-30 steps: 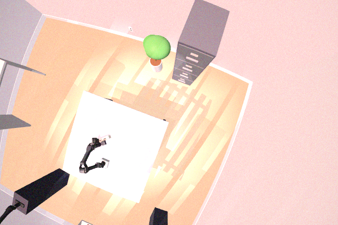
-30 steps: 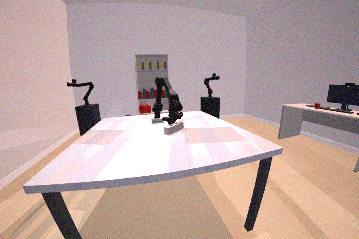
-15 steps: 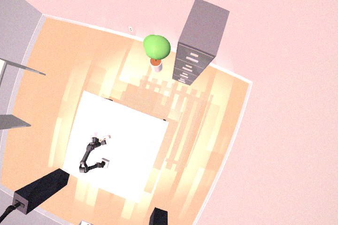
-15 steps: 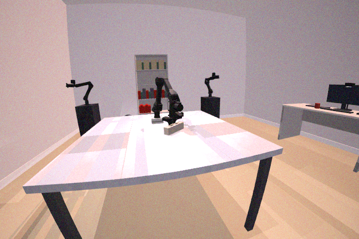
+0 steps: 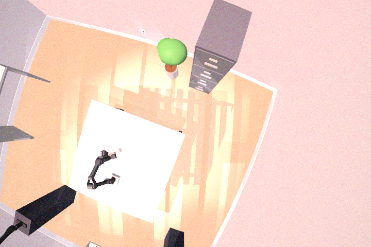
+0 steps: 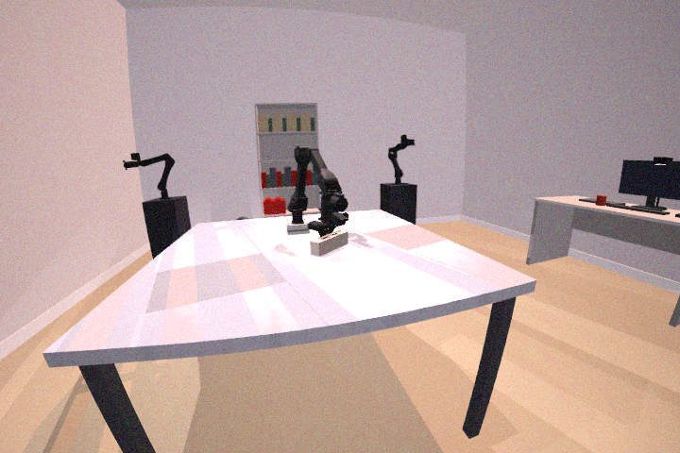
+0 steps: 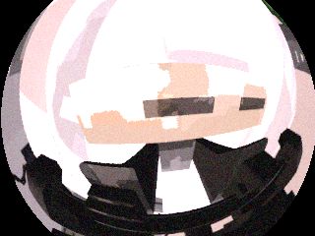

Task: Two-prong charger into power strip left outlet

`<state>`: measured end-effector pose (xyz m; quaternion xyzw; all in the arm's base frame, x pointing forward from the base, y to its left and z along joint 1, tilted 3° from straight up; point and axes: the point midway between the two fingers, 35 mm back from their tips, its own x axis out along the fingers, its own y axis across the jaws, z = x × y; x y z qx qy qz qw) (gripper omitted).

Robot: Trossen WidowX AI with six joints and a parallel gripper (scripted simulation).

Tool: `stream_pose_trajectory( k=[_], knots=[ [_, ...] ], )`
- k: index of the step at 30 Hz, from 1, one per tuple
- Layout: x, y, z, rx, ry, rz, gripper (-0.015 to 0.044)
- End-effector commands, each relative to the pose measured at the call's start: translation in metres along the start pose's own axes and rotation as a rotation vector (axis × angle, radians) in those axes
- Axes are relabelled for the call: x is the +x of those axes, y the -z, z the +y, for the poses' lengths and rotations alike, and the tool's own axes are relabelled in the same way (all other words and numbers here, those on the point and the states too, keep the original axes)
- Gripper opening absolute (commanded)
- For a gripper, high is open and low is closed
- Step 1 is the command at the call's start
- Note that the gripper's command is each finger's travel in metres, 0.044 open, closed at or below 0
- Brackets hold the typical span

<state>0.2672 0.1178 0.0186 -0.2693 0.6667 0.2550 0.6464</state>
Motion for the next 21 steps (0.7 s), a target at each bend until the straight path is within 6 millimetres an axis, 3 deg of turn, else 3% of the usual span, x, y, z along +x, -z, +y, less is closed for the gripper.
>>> stream_pose_trajectory(
  k=[1, 9, 21],
  knots=[
    [0.0000, -0.0001, 0.0000, 0.000, 0.000, 0.000, 0.0000],
    [0.0000, -0.0001, 0.0000, 0.000, 0.000, 0.000, 0.0000],
    [0.0000, -0.0001, 0.0000, 0.000, 0.000, 0.000, 0.0315]
  ],
)
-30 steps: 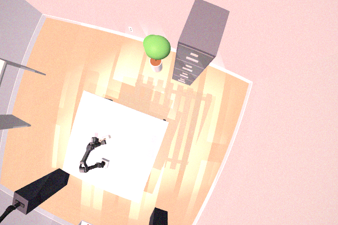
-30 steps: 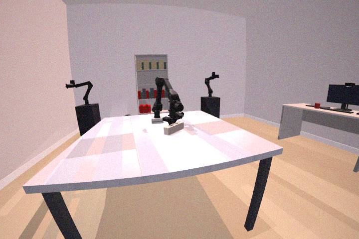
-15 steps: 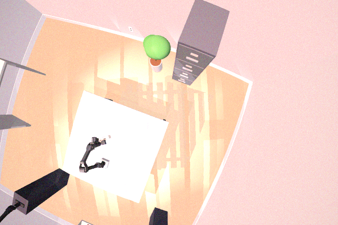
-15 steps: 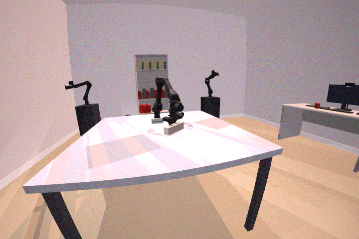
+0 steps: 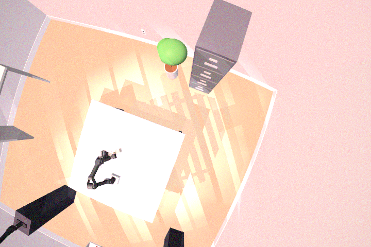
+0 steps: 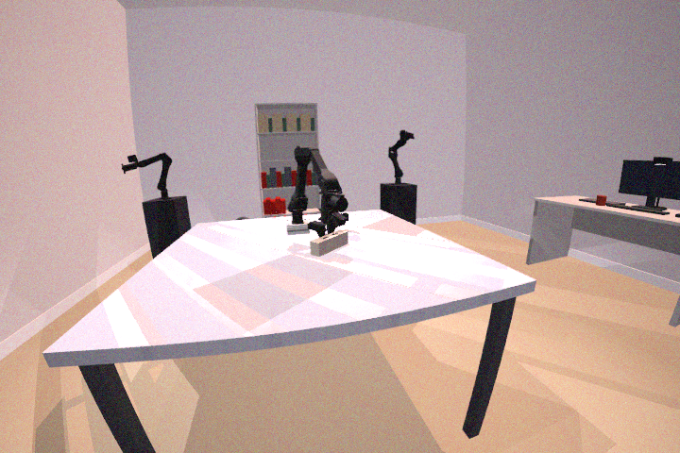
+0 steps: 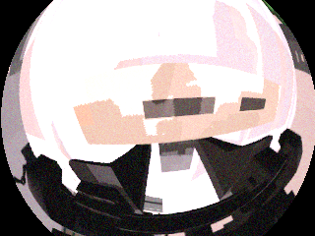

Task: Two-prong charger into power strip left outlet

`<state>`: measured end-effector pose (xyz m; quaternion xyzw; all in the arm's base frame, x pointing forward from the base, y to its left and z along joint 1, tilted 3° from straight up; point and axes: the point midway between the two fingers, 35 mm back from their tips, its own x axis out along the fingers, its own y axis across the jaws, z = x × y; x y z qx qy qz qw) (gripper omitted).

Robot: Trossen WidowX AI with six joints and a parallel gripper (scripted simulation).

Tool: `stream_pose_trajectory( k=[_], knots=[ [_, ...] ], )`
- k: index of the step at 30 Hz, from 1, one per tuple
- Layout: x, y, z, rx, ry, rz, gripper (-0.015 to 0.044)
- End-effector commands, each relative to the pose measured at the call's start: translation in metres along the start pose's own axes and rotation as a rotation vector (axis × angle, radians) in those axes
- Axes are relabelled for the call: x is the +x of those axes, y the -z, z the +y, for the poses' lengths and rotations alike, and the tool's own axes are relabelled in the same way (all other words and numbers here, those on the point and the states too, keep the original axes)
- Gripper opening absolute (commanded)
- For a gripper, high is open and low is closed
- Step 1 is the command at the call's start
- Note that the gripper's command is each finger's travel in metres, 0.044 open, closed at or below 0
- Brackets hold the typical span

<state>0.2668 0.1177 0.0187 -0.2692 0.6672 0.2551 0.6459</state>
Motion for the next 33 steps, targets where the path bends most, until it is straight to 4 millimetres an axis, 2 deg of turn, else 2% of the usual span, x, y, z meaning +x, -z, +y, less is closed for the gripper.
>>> stream_pose_trajectory(
  k=[1, 5, 33],
  knots=[
    [0.0000, -0.0004, -0.0002, 0.000, 0.001, -0.002, 0.0341],
    [0.0000, -0.0002, -0.0002, 0.000, 0.001, -0.002, 0.0440],
    [0.0009, 0.0075, -0.0001, -0.001, 0.002, -0.025, 0.0440]
  ],
)
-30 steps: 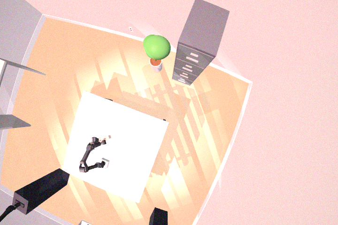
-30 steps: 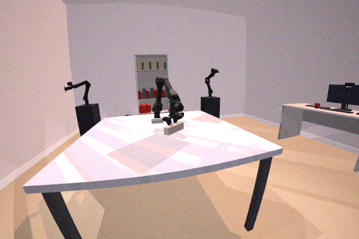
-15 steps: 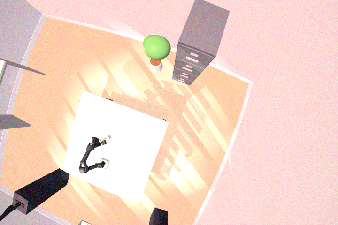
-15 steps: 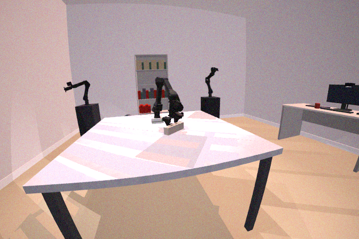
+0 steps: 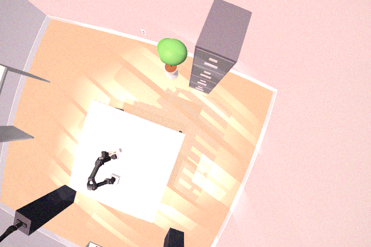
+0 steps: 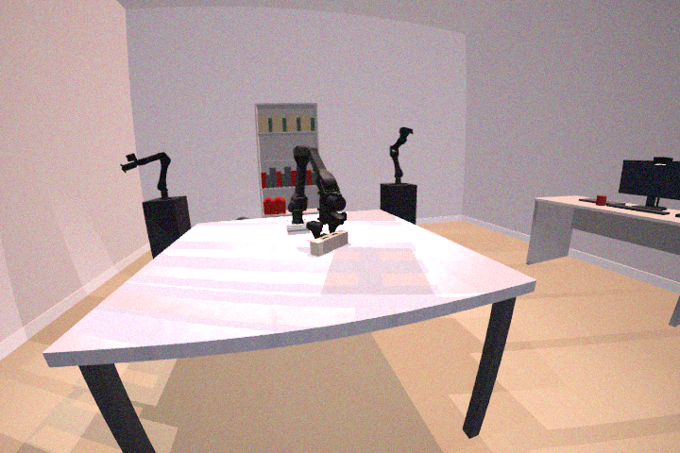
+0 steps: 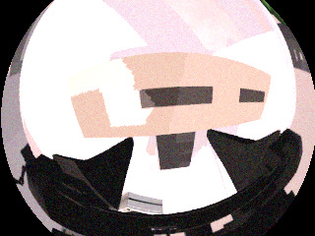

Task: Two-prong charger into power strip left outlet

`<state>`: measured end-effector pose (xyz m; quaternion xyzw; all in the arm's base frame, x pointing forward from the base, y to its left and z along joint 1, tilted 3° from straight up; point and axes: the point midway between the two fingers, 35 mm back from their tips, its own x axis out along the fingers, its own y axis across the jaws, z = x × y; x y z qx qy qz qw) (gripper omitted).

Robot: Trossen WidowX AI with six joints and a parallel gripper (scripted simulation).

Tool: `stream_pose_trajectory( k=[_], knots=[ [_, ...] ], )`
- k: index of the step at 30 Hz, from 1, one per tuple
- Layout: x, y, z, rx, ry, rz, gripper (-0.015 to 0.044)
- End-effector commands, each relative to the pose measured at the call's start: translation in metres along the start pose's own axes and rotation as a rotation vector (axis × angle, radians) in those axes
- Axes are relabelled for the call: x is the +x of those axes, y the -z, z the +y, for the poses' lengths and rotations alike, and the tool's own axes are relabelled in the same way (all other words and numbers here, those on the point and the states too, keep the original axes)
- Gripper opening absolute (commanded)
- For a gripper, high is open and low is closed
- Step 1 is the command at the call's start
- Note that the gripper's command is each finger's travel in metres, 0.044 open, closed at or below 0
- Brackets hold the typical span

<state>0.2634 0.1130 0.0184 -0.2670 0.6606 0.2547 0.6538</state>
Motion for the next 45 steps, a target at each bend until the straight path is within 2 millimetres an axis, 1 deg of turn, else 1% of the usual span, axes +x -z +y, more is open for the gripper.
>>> stream_pose_trajectory(
  k=[1, 19, 45],
  knots=[
    [0.000, 0.002, 0.001, -0.005, -0.003, -0.005, 0.0440],
    [0.001, 0.008, 0.001, -0.006, -0.002, -0.017, 0.0440],
    [0.003, 0.043, -0.001, -0.006, -0.002, -0.015, 0.0440]
  ],
)
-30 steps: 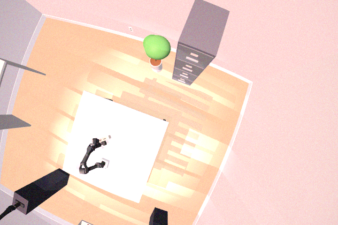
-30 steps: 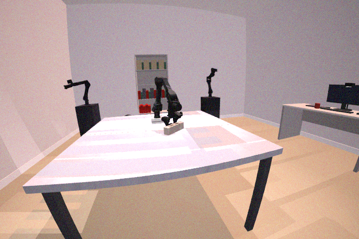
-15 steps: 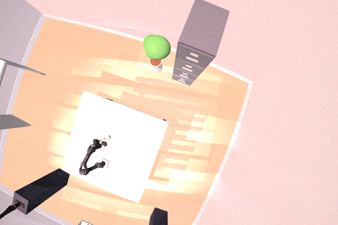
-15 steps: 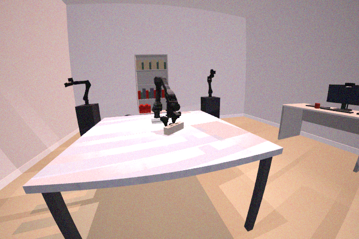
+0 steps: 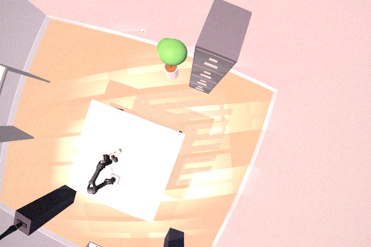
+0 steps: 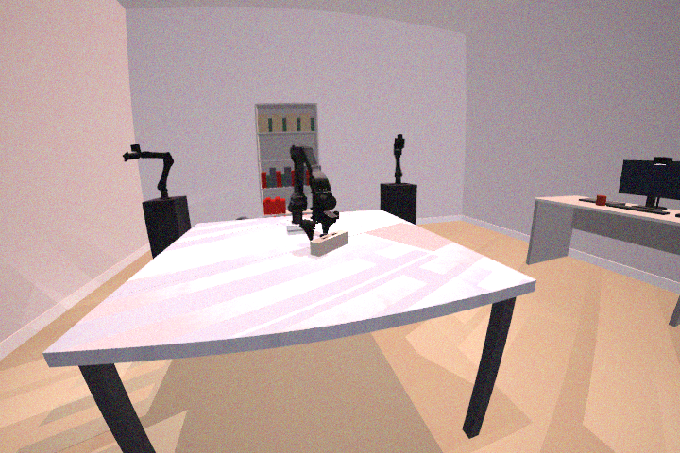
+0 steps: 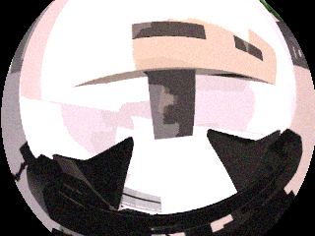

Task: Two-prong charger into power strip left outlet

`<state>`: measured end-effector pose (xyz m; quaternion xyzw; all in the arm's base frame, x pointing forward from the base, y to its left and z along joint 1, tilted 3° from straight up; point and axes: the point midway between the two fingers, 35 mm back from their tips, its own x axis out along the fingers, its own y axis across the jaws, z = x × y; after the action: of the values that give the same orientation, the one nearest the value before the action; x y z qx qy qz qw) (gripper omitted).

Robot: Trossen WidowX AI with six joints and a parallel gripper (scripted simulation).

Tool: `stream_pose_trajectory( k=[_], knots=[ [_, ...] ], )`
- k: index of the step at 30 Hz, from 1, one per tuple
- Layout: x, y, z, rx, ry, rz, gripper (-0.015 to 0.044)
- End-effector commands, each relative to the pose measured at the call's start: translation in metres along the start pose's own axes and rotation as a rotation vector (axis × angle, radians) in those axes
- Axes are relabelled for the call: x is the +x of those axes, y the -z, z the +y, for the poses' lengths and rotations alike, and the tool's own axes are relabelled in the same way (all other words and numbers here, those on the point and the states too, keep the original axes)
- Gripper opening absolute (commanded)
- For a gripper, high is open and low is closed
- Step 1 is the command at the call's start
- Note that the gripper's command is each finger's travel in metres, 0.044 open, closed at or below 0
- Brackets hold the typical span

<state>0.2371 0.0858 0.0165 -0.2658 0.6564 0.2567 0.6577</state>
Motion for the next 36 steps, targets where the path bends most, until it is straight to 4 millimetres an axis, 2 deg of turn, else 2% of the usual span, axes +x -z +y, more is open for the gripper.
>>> stream_pose_trajectory(
  k=[1, 15, 18, 20, 30, 36],
  knots=[
    [0.001, 0.006, 0.001, -0.005, -0.002, -0.002, 0.0440],
    [0.003, 0.025, 0.001, -0.005, -0.002, -0.001, 0.0440],
    [0.001, 0.022, 0.001, 0.003, -0.001, -0.006, 0.0440],
    [-0.007, 0.020, 0.000, 0.023, 0.000, -0.071, 0.0440],
    [-0.073, 0.010, 0.002, 0.125, 0.024, -0.570, 0.0440],
    [-0.077, 0.010, 0.002, 0.127, 0.027, -0.601, 0.0440]
  ],
)
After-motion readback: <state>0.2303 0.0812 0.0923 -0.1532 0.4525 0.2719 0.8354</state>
